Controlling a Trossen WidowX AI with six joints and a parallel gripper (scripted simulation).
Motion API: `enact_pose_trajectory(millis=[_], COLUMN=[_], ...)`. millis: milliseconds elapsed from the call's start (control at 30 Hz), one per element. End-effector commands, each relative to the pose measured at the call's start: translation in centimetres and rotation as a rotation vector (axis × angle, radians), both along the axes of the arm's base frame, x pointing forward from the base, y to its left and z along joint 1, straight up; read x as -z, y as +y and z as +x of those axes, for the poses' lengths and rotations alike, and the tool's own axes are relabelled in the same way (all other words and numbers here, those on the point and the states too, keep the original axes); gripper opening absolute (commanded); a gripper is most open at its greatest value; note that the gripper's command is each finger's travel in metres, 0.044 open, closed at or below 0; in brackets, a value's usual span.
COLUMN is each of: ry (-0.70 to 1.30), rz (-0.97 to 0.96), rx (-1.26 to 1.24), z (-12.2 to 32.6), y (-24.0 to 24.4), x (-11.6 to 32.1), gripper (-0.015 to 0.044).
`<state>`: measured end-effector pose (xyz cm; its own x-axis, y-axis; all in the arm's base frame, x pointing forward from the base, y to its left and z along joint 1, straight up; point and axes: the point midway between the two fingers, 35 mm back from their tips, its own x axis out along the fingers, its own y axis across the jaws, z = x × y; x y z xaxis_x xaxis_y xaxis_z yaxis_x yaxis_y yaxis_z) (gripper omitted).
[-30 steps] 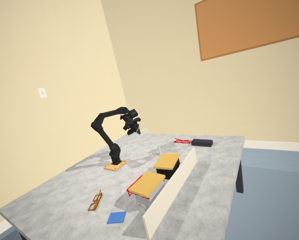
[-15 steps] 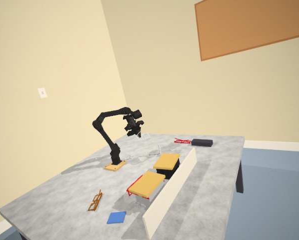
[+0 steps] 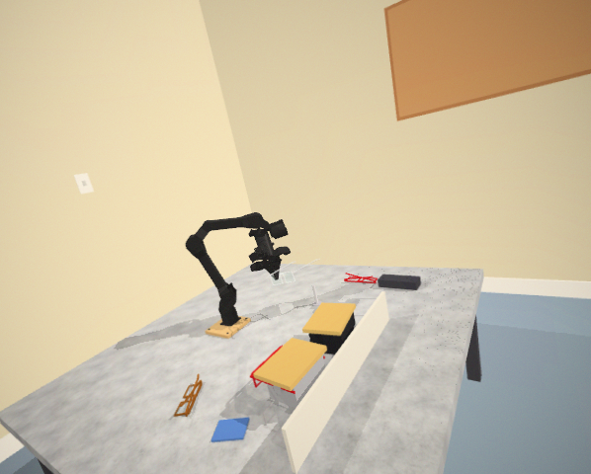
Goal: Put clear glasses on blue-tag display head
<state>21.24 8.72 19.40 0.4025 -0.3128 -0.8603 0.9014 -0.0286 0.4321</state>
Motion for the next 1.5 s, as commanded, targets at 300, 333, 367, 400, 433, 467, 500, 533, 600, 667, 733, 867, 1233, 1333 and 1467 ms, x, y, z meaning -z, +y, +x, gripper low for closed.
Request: enact_pose_trajectory(millis=[300, 333, 367, 400, 433, 467, 500, 533, 600, 667, 733, 867, 1233, 1333, 1467], ry=[0.158, 0.170, 0.181, 0.192, 0.203, 0.214, 0.224, 0.234, 0.254, 0.274, 0.292, 0.326, 0.397, 0.410, 0.423], rz=[-0.005, -0.004, -0.002, 0.000, 0.002, 0.005, 0.008, 0.011, 0.018, 0.026, 0.034, 0.054, 0.123, 0.144, 0.174], rx=[-0.017, -0.019, -0.021, -0.023, -0.024, -0.026, -0.029, -0.031, -0.035, -0.040, -0.045, -0.056, -0.093, -0.105, -0.120], z=[1.7, 1.8, 1.9, 2.0, 2.1, 2.2, 2.3, 2.4, 2.6, 2.7, 2.9, 3.1, 3.5, 3.6, 3.6], y=[-3.0, -3.3, -3.6, -3.8, -4.1, -4.4, -4.6, -4.9, -5.5, -6.0, -6.6, -7.8, -11.1, -12.0, -13.2], x=[1.2, 1.2, 1.3, 1.4, 1.5, 1.6, 1.7, 1.8, 1.9, 2.1, 2.2, 2.6, 3.3, 3.5, 3.8], gripper=[0.0000, 0.0000, 0.0000, 0.0000, 0.0000, 0.0000, 0.0000, 0.0000, 0.0000, 0.0000, 0.0000, 0.0000, 0.0000, 0.0000, 0.0000])
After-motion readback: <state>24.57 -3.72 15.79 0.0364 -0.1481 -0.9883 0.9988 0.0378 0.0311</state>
